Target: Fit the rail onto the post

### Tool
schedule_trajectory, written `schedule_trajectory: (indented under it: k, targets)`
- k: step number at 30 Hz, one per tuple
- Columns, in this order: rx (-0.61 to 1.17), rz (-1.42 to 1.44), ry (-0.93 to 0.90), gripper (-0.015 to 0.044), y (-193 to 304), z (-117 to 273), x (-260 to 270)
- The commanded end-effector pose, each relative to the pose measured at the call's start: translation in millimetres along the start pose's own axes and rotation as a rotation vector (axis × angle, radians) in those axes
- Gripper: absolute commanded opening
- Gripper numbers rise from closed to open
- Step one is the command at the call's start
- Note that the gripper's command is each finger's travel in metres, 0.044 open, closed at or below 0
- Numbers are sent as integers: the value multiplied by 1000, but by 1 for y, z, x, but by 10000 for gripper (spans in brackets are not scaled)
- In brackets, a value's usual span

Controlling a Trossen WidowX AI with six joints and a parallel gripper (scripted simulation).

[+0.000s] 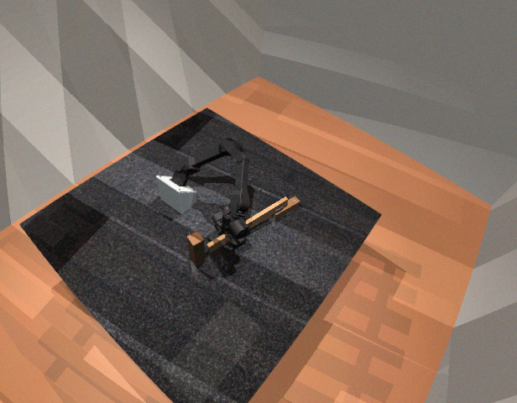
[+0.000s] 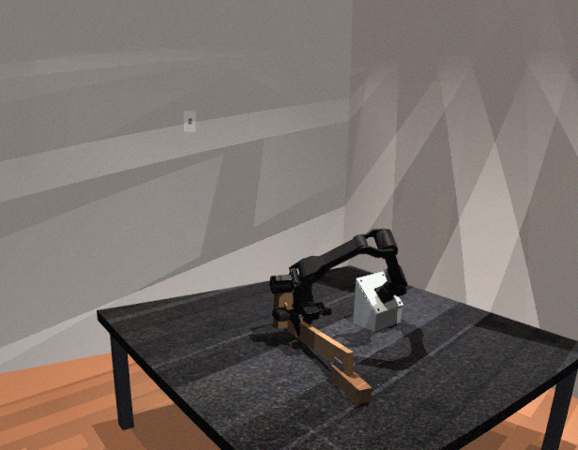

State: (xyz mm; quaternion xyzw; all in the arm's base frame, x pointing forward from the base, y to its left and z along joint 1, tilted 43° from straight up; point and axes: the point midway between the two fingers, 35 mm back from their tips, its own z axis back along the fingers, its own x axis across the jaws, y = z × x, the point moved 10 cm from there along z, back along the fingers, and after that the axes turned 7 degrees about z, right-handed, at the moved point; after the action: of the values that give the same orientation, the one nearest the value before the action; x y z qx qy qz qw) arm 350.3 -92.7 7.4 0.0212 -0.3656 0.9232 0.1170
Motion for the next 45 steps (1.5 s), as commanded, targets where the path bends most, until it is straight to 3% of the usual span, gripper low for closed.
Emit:
schedule_trajectory:
  k: [1, 45]
  targets:
    - [-4, 9, 13, 0, 0, 6, -3]
    - [-3, 9, 13, 0, 1, 28, -6]
